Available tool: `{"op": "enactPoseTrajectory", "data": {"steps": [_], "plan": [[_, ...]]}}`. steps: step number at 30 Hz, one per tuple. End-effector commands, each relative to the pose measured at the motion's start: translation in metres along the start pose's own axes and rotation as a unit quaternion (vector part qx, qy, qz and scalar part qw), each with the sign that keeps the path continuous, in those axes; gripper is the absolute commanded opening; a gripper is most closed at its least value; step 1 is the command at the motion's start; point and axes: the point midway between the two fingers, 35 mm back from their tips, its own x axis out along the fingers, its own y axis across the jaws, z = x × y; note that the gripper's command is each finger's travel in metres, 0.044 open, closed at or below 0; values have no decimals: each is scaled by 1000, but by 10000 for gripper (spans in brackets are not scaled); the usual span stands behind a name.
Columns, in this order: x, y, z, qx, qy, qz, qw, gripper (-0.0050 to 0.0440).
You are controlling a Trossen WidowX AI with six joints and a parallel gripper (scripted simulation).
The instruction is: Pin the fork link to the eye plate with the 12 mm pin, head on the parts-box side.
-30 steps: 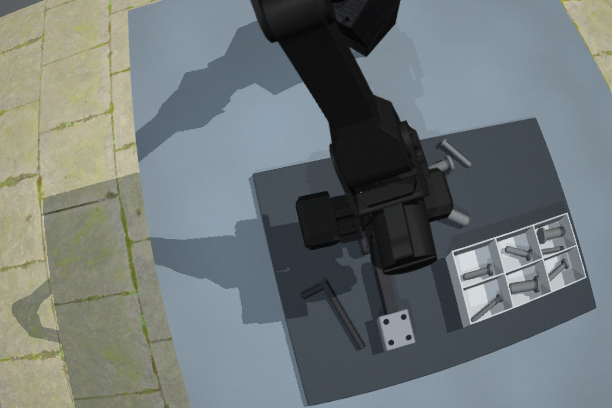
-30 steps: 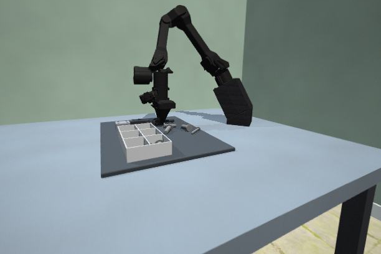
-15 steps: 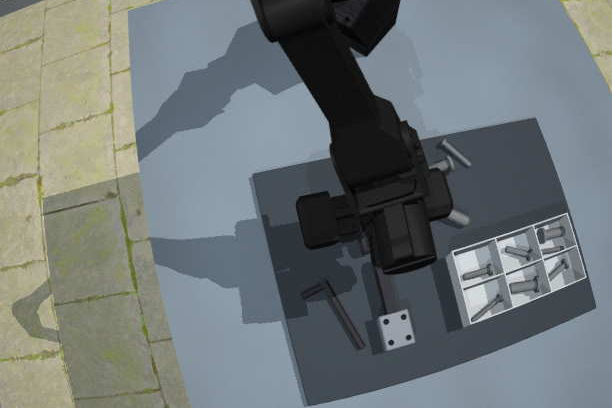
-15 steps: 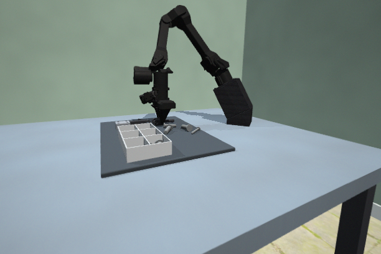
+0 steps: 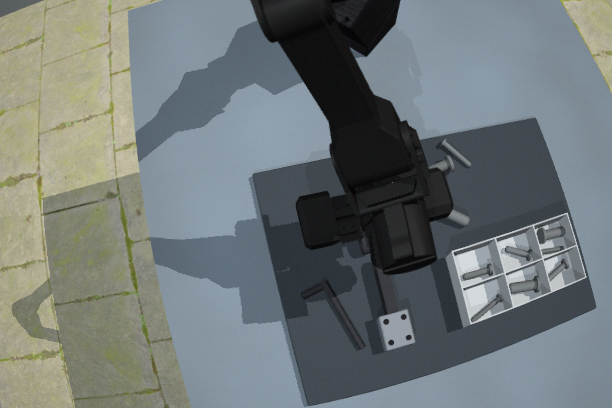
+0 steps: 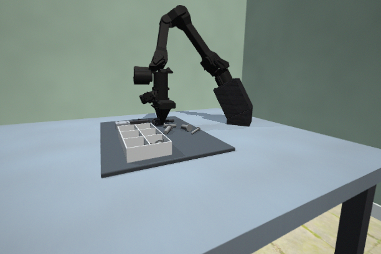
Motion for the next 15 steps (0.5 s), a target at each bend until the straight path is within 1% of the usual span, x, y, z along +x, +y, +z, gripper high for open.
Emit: {"op": "enactPoseTrajectory", "data": {"steps": [1, 15], "plan": [[1, 1, -2, -7, 7, 2, 1000, 123], [1, 1, 5, -7, 7, 2, 1000, 123]]}}
